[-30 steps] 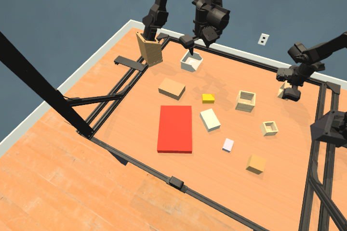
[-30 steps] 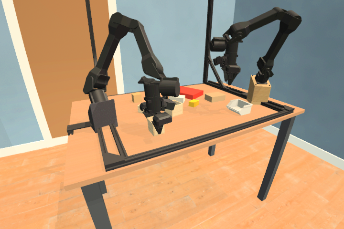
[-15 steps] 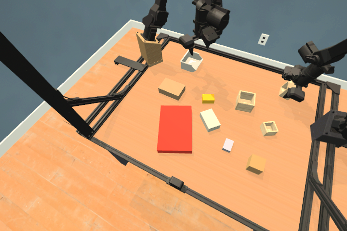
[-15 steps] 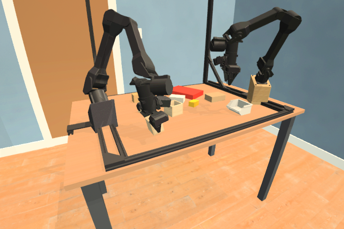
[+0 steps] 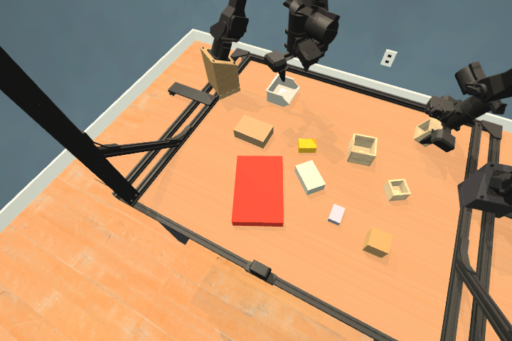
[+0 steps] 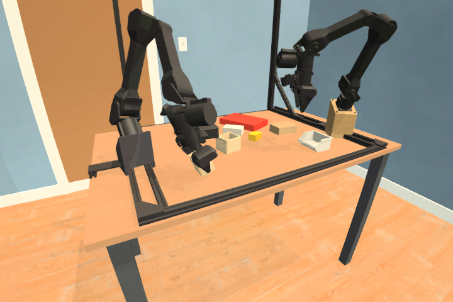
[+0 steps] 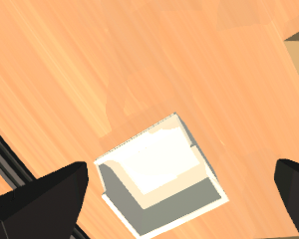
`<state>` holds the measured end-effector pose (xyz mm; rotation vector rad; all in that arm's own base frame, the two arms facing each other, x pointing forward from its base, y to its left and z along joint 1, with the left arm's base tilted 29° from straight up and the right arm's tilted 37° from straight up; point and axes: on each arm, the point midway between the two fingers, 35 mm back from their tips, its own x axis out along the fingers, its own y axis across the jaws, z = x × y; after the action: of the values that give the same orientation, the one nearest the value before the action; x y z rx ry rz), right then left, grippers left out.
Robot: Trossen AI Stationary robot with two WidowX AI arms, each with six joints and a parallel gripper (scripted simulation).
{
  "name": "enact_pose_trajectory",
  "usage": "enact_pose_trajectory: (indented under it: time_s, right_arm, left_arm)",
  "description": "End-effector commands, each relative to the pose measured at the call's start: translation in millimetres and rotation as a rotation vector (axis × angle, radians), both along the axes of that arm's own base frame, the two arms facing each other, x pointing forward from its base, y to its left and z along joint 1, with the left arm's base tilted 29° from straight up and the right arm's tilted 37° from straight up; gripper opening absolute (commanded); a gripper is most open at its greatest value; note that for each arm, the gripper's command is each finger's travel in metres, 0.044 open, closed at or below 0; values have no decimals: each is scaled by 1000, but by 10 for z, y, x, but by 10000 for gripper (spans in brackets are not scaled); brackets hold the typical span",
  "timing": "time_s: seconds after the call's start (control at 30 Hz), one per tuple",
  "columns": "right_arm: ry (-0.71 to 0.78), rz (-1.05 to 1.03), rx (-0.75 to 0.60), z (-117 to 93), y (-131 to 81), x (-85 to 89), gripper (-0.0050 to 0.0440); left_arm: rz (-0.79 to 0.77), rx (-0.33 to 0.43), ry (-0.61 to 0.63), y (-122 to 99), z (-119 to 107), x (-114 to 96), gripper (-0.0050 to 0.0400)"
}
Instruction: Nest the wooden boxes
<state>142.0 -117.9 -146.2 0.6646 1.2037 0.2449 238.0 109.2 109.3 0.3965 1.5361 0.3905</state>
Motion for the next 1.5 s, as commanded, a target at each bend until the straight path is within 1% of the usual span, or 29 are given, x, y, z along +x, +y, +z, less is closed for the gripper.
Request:
enact_pose_trajectory:
  time_s: [0.0,0.13,0.3,0.37,0.47,0.67,0.87,1.1,1.43,1.47]
  right_arm:
    - [-31,-23,-4,29,8,-22,0]
    - [-34,-25,-5,58,-11,-33,0]
    - [-115,-87,-18,64,-11,-73,0]
    - [-115,-87,-18,64,-11,-73,0]
    - [-158,-120,-29,73,-11,-93,0]
    - [-164,-124,-30,105,-31,-110,0]
    - [-264,-199,-49,108,-26,-156,0]
    - [-291,-221,-57,112,-25,-168,0]
    - [-291,-221,-57,112,-25,-168,240]
    - [-291,-221,-57,112,-25,-168,240]
  left_arm:
    - [3,-4,-2,-6,-4,0,400]
    - [3,-4,-2,-6,-4,0,400]
    - [3,-4,-2,-6,-4,0,400]
    - [3,-4,-2,-6,-4,0,400]
    - [3,-4,-2,-6,-4,0,400]
    - [3,-4,-2,-6,-4,0,400]
    - [3,-4,-2,-6,-4,0,400]
    - [3,-4,-2,-6,-4,0,400]
    - [3,-4,-2,-6,-4,0,400]
    - [3,-4,-2,-6,-4,0,400]
